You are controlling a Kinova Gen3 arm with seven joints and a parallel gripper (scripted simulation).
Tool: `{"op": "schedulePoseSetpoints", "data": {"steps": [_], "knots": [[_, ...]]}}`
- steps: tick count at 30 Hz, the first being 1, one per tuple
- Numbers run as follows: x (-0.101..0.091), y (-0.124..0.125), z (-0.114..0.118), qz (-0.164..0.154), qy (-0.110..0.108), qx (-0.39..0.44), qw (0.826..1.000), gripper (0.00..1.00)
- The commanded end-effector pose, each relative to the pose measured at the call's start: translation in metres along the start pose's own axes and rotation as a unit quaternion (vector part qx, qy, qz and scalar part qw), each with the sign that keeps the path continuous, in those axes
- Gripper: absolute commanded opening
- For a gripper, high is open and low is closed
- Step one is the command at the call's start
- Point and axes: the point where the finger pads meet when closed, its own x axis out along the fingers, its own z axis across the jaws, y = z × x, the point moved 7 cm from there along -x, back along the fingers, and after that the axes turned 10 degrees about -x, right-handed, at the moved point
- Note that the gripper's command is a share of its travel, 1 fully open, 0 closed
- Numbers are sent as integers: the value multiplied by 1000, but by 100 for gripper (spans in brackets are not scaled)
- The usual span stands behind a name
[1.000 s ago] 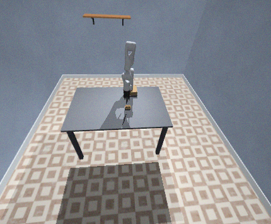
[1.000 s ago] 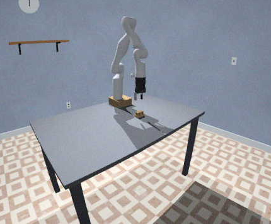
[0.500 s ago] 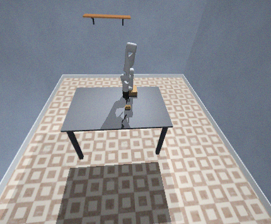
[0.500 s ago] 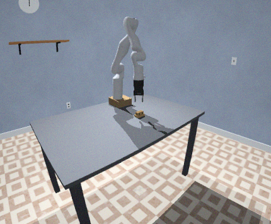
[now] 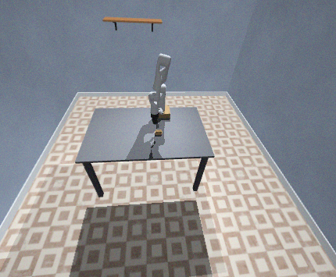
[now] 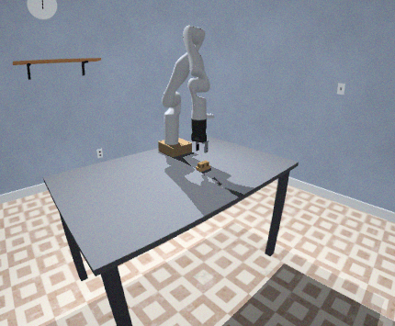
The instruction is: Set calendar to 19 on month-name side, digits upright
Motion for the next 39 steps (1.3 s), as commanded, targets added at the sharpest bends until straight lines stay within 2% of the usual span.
{"op": "schedulePoseSetpoints", "data": {"steps": [1, 7, 16, 17, 39], "knots": [[3, 1, 0, -2, 4, 24, 1000, 100], [5, -2, 0, -5, 4, 75, 997, 100], [6, -3, 0, -6, 4, 86, 996, 100], [6, -3, 0, -6, 4, 86, 996, 87], [6, -3, 0, -6, 4, 86, 996, 87]]}}
